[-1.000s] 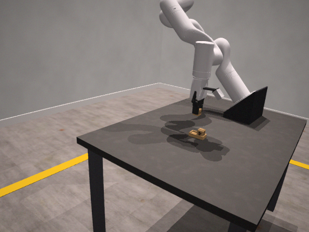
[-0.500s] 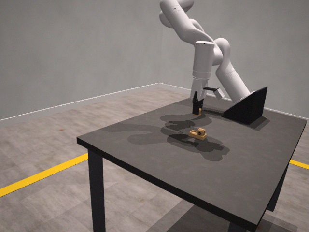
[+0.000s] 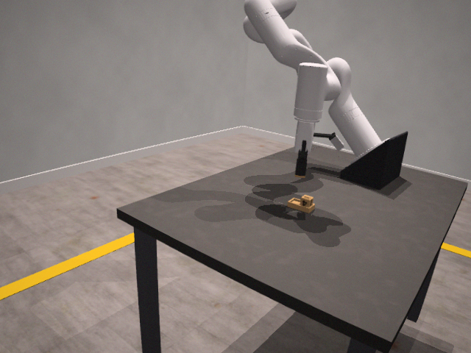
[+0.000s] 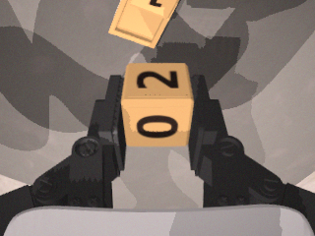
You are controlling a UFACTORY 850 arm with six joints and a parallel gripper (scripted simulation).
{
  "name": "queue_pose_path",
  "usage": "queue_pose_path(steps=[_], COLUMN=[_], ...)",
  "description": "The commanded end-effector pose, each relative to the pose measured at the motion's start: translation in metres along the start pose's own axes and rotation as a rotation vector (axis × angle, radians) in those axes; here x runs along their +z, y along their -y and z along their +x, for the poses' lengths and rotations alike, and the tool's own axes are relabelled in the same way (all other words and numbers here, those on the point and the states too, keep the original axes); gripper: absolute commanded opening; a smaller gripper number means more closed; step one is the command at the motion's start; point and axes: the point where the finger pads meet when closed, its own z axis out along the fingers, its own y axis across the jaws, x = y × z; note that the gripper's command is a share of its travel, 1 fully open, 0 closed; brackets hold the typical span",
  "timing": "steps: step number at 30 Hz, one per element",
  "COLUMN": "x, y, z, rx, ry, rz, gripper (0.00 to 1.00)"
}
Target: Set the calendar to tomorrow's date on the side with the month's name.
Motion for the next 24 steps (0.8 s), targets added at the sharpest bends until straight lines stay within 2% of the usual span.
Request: queue_pose_path(steps=[1,12,15,17,24], x=[-0.001,0.0,0.0,0.0,0.0], y=[-0.005,-0.015,-0.015,-0.019,-0.025], z=[0.0,0.001,0.001,0.001,0.001], rx=[-0.173,-0.495,-0.518,-0.638,-0.84], ry=[-0.008,-0.009,-0.009,-0.009,-0.01], rz=[0.007,0.006,0.006,0.005,0.004], gripper=[0.29,0.29,0.29,0.29,0.29])
